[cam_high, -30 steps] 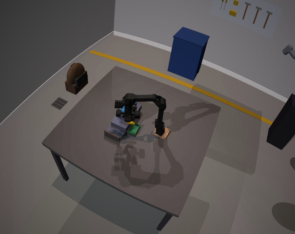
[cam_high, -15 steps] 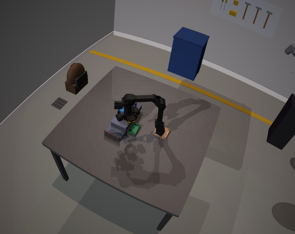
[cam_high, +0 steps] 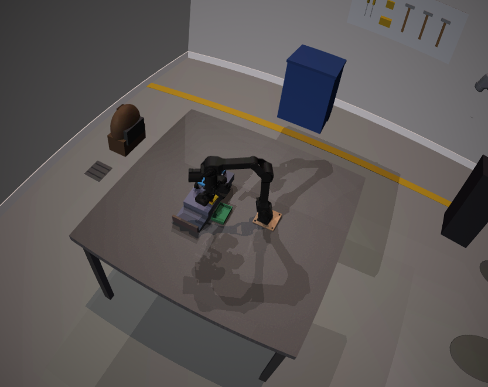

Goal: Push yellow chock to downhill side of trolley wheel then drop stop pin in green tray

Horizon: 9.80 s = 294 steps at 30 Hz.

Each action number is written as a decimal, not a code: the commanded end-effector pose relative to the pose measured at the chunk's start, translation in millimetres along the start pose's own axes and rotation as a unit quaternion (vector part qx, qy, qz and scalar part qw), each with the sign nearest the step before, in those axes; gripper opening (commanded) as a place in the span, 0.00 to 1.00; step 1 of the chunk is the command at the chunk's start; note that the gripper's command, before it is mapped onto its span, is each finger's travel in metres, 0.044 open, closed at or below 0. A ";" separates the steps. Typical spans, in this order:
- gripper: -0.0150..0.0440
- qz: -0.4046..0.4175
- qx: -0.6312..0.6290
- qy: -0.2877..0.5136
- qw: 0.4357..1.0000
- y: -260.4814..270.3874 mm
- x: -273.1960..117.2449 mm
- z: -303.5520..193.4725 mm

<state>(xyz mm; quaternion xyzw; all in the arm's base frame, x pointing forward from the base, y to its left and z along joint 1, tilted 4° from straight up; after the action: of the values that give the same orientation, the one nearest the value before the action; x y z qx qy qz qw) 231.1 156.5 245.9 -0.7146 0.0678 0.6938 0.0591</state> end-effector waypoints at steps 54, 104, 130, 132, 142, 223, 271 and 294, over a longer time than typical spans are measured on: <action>0.25 0.004 -0.046 0.004 0.999 -6.5 68.1 -28.1; 0.58 0.003 -0.046 0.002 0.999 20.9 67.2 -33.2; 0.67 0.001 -0.032 0.014 0.999 22.6 13.1 -34.5; 0.58 -0.009 0.014 0.042 0.999 28.0 4.9 -41.2; 0.58 0.004 0.301 0.064 0.952 79.2 -5.9 -82.5; 0.33 0.053 0.671 0.093 0.734 201.2 48.6 -122.7; 0.25 0.053 0.670 0.093 0.735 198.3 19.4 -119.8; 0.25 0.053 0.670 0.093 0.735 200.6 4.4 -121.5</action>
<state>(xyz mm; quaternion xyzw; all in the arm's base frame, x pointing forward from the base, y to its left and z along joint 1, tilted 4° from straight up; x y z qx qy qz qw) 314.3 -60.8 244.1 -0.5445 0.5578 0.4039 0.4787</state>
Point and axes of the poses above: the point midway between the two fingers, 35 mm back from their tips, its own x axis out along the fingers, its own y axis across the jaws, z = x × y, the point moved 5 cm from there along -x, back along the fingers, and after that the axes turned 10 degrees about x, right-handed, at the moved point
